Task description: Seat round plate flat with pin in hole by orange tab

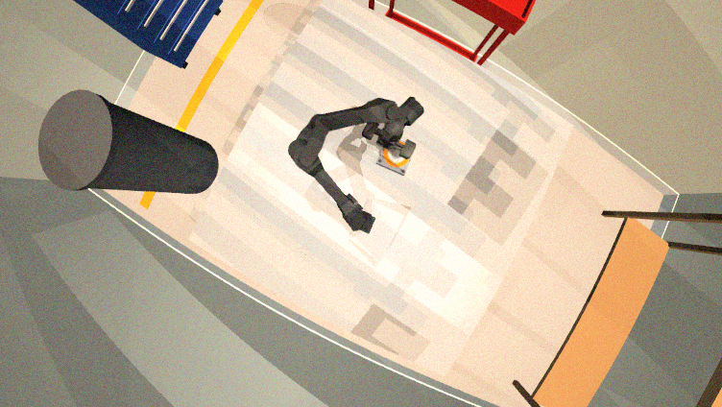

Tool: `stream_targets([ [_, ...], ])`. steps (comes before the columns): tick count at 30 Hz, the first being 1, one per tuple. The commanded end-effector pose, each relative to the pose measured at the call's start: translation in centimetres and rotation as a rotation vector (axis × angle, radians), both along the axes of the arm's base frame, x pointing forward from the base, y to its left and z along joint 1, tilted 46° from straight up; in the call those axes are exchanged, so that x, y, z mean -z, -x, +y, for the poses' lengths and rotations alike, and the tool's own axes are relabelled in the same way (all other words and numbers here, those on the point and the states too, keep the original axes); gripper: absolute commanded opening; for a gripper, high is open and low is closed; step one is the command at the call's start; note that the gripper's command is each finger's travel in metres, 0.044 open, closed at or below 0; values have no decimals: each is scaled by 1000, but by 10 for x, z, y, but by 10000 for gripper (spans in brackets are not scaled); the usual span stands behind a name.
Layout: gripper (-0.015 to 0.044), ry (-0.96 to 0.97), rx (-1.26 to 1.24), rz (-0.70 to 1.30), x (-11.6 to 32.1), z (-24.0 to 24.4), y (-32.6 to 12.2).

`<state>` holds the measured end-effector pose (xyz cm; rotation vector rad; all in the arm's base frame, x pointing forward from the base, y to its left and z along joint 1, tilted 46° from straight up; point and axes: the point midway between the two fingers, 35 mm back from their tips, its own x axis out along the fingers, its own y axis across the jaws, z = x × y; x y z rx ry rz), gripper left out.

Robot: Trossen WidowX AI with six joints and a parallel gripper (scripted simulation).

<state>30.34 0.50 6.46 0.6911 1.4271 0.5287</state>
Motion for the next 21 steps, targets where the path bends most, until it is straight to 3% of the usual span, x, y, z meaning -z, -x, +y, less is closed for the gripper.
stream_targets([
  [1,0,-5,0,0,1,0,-7],
  [21,0,-4,0,-2,8,-10,-28],
])
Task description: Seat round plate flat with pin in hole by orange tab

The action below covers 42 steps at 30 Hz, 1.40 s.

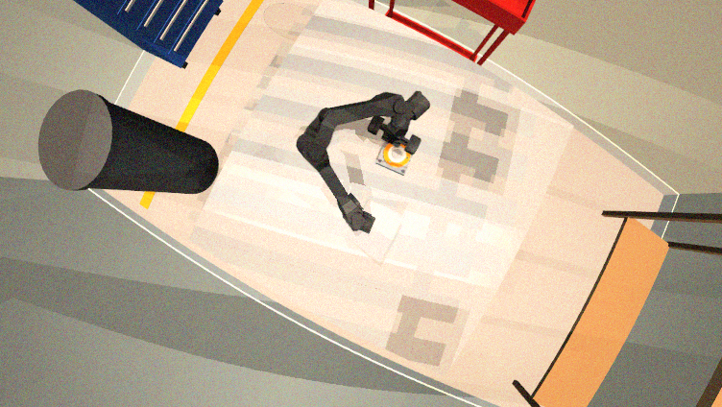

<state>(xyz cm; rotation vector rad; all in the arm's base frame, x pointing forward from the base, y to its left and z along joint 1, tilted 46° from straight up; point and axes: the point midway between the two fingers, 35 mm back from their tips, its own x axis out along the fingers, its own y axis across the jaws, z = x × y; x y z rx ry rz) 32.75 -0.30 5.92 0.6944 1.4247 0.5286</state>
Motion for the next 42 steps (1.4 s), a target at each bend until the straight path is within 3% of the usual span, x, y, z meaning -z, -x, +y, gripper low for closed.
stream_targets([
  [1,0,-2,-2,-1,3,-3,-4],
  [42,0,1,-2,-2,30,-33,-19],
])
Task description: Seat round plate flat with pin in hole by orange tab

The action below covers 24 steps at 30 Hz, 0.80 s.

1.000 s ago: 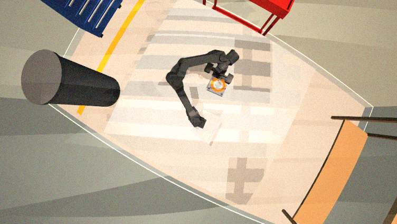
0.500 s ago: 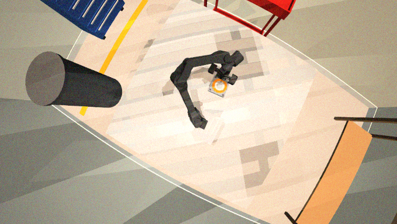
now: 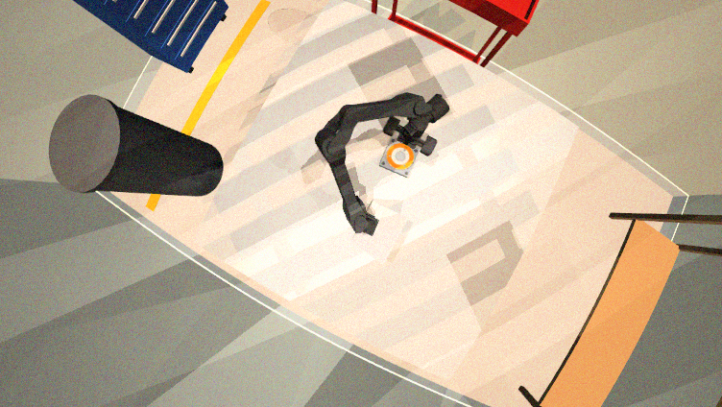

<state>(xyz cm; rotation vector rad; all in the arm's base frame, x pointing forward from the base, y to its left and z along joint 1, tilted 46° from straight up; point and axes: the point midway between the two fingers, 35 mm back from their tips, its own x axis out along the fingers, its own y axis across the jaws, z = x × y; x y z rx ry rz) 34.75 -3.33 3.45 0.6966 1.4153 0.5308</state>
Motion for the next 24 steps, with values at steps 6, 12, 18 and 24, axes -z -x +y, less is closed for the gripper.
stream_targets([
  [6,0,4,-6,6,9,-8,2],
  [12,0,5,-6,6,15,-13,4],
  [18,0,5,-6,6,20,-19,7],
  [24,0,6,-6,6,25,-24,12],
])
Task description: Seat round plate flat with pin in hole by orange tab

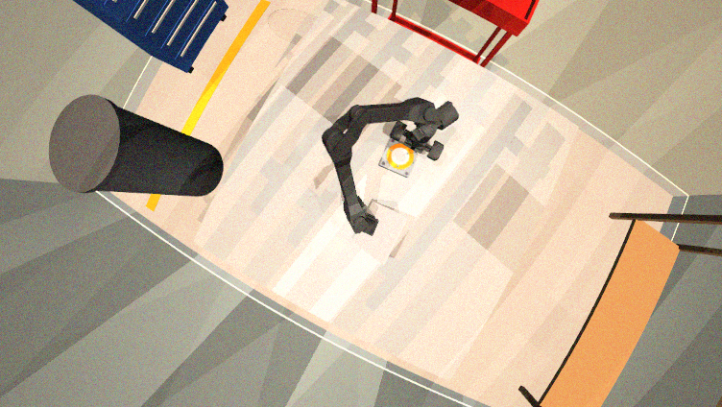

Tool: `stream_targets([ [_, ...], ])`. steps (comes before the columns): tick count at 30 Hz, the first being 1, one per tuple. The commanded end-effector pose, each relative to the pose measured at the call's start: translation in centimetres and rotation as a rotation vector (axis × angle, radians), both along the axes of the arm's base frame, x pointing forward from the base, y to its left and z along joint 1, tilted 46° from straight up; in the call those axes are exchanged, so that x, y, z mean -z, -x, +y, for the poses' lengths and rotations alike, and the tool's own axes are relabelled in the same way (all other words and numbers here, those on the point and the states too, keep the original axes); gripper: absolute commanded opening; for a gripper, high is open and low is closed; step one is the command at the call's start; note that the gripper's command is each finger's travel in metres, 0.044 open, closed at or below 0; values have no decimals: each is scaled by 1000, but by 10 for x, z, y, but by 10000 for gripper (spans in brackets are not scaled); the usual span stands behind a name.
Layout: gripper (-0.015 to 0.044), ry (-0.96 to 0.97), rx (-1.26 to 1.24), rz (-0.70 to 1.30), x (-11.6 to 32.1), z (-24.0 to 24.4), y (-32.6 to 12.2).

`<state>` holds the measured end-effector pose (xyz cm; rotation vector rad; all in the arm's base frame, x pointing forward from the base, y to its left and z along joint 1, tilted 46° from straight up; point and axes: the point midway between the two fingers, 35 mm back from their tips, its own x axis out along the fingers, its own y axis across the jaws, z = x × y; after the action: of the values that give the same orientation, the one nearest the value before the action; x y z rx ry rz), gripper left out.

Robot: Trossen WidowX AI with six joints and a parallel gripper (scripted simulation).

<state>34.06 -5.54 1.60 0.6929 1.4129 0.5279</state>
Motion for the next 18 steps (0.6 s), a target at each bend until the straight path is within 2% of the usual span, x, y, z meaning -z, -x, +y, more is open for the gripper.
stream_targets([
  [1,0,2,-6,9,7,-3,6],
  [18,0,2,-6,10,16,-12,22],
])
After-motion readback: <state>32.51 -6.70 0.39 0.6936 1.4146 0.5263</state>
